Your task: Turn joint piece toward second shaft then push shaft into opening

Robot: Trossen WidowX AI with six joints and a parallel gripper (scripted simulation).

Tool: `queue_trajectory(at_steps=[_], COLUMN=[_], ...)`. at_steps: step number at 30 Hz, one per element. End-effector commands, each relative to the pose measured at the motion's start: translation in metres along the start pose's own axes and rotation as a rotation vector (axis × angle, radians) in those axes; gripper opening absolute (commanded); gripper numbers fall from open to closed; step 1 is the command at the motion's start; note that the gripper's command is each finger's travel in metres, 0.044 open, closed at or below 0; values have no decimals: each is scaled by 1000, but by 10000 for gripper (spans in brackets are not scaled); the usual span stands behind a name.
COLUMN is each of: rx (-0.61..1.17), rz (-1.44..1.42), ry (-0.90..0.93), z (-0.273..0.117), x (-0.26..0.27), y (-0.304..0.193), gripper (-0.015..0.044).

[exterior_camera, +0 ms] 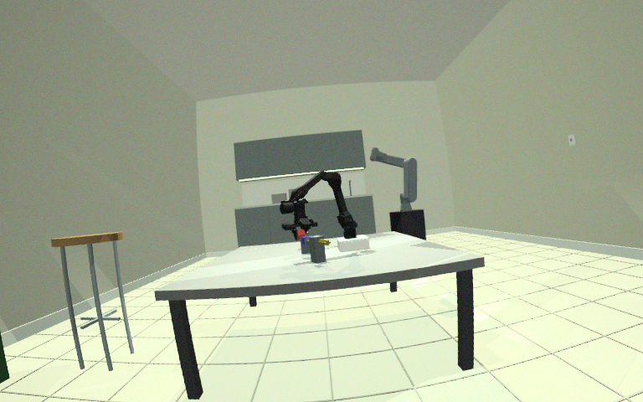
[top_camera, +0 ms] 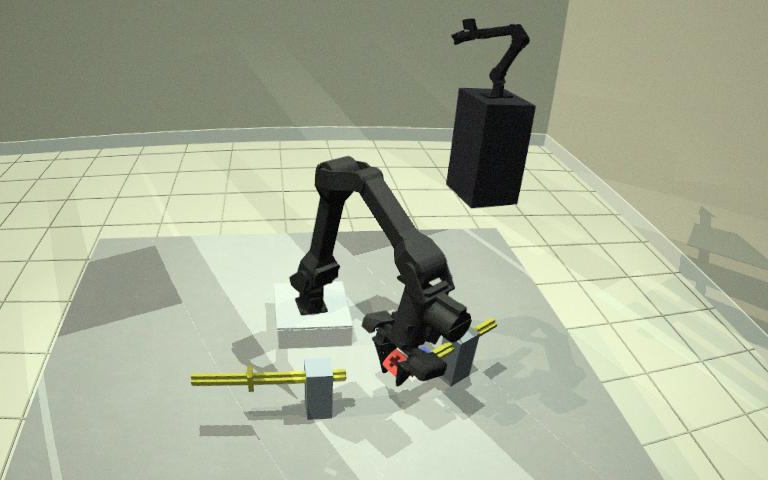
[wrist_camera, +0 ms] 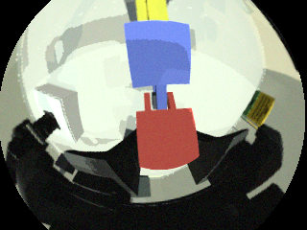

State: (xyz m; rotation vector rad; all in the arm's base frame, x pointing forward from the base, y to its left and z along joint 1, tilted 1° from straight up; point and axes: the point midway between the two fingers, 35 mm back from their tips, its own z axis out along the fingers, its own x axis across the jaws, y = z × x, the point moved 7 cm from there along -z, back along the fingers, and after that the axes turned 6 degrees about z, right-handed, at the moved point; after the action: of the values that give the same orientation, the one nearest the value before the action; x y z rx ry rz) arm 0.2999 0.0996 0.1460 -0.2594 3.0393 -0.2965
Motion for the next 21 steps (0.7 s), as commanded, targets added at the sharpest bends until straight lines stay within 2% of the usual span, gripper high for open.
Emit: queue_trajectory(at_steps=[1,11,13,18,21], rx=[3,3,0,0,0], rz=[-3,-3,0,0,0], ry=[0,0,0,0,0], z=[0,0,0,0,0], x=[0,0,0,0,0], y=[0,0,0,0,0], gripper=[182,182,147,147,68])
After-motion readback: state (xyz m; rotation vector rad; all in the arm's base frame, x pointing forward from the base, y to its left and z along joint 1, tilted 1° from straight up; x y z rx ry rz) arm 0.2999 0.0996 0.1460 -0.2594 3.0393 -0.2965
